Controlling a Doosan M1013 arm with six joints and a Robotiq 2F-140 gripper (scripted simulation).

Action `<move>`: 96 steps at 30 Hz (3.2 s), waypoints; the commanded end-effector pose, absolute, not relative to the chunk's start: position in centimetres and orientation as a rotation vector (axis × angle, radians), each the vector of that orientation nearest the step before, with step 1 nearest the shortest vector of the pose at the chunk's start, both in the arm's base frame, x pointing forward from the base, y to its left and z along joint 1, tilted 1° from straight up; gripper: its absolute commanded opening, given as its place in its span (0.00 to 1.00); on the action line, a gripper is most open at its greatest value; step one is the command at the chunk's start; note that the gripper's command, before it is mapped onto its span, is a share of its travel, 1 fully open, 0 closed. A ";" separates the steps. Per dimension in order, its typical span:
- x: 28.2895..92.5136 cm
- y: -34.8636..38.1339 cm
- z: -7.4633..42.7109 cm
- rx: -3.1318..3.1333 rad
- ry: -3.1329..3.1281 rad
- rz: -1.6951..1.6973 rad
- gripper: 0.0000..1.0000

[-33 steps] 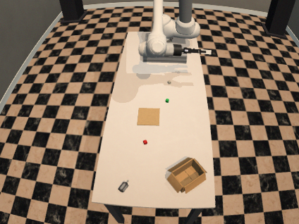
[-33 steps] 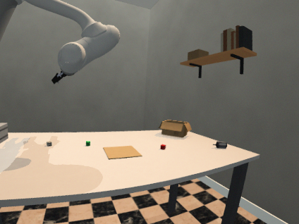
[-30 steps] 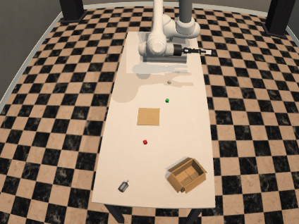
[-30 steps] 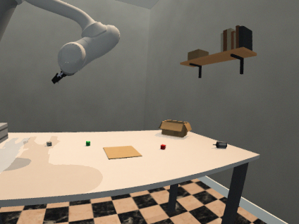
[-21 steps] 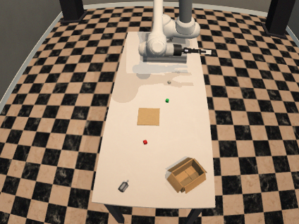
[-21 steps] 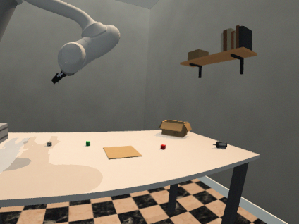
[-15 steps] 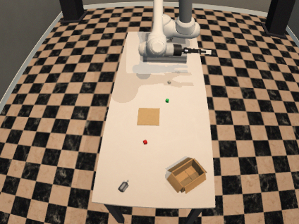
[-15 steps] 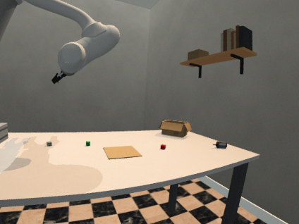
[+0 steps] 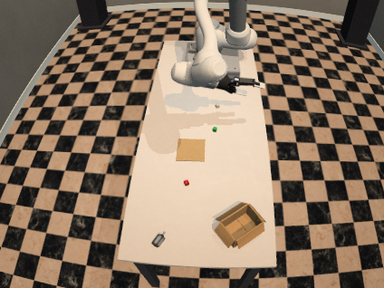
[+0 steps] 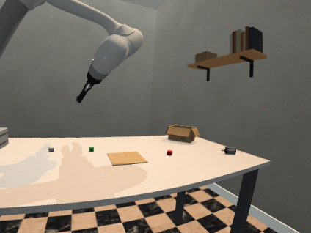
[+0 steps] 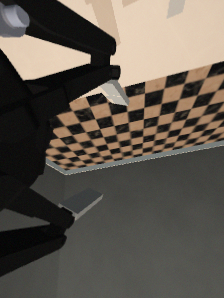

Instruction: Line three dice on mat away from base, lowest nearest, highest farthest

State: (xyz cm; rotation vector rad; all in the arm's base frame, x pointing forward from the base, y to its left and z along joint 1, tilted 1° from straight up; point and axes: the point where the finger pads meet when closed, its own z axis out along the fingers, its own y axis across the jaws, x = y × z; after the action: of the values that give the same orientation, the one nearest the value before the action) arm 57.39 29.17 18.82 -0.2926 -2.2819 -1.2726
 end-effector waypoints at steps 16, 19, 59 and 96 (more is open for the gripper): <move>76.3 15.8 8.9 0.551 -2.810 -0.729 1.00; 77.8 14.7 8.6 0.611 -2.828 -0.681 1.00; 97.2 1.0 4.7 1.330 -2.836 0.026 1.00; 97.2 0.9 -1.6 1.330 -2.836 0.026 1.00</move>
State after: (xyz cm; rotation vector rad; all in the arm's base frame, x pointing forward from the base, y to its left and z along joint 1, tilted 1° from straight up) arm 97.18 0.91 -1.74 1.3292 -2.8340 0.0248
